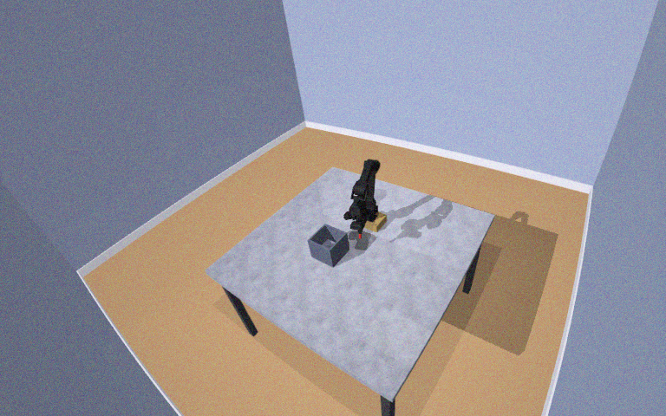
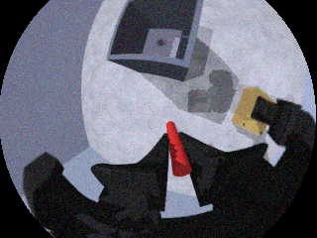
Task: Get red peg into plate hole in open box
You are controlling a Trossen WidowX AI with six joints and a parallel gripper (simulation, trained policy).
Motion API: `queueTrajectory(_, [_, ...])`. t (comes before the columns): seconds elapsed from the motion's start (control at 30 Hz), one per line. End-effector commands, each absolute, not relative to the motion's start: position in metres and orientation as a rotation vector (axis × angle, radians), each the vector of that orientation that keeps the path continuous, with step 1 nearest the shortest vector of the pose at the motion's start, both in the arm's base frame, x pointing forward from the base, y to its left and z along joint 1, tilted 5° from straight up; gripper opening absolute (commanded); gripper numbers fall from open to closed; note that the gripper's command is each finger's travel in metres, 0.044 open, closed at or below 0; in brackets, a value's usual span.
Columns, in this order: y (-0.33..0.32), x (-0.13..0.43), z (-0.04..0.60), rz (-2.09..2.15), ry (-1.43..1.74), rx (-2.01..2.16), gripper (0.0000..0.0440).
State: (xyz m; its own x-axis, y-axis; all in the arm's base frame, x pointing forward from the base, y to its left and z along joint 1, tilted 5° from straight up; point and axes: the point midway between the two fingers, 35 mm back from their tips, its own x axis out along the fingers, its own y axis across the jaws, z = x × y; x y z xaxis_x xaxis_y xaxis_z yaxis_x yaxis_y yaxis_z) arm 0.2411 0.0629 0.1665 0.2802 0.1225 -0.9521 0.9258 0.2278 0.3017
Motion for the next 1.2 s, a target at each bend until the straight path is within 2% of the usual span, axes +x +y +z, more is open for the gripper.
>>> queueTrajectory(0.0, [0.051, 0.245, 0.176, -0.775, 1.12, 1.209, 0.0])
queueTrajectory(1.17, [-0.048, 0.273, 0.173, -0.952, 1.079, 1.161, 0.0])
